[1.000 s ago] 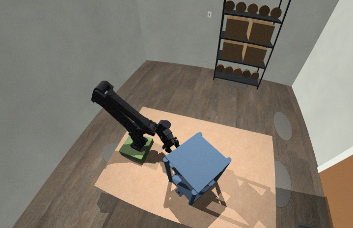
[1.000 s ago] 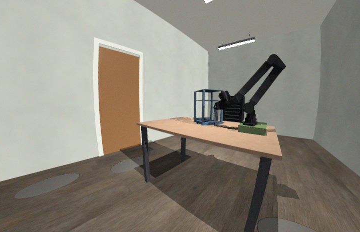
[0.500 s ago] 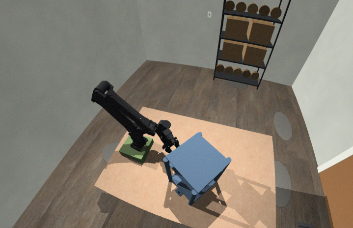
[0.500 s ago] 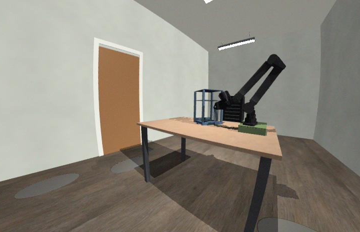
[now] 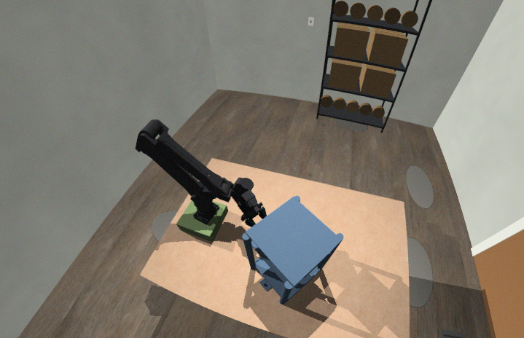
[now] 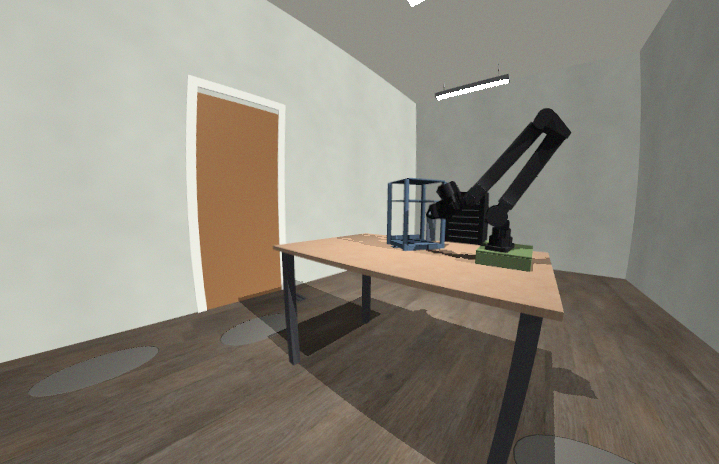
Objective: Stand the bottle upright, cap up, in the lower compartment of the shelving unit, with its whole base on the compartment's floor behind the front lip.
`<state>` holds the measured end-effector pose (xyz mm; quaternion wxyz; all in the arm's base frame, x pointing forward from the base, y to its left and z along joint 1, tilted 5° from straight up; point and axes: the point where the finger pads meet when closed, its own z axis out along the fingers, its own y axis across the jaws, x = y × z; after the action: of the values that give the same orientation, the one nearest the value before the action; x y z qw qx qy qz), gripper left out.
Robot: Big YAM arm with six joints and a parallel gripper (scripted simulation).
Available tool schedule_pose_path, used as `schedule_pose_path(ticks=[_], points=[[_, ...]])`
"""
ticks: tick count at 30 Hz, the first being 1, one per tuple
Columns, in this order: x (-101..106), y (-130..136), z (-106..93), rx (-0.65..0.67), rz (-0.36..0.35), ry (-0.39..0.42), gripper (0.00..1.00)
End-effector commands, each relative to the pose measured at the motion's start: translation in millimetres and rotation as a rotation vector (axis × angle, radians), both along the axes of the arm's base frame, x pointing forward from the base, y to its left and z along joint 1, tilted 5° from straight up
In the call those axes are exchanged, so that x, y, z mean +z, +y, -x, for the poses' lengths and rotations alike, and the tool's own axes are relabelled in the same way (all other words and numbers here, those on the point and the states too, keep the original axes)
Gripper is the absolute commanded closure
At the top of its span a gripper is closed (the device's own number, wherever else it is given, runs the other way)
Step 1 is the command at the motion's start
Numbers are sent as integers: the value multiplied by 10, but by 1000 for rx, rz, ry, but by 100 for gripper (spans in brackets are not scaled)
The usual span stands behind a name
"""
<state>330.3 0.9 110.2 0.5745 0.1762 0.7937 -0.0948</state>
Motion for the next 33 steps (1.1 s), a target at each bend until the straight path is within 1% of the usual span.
schedule_pose_path(ticks=[1,8,16,27,29,33], points=[[73,-45,-16,-15,-8,-34,69],[62,-50,-3,-15,-8,-32,69],[116,-37,-44,-15,-12,-44,69],[135,-32,-61,-15,-13,-48,69],[138,-32,-83,-14,-12,-46,69],[172,-43,-190,-12,-10,-51,69]])
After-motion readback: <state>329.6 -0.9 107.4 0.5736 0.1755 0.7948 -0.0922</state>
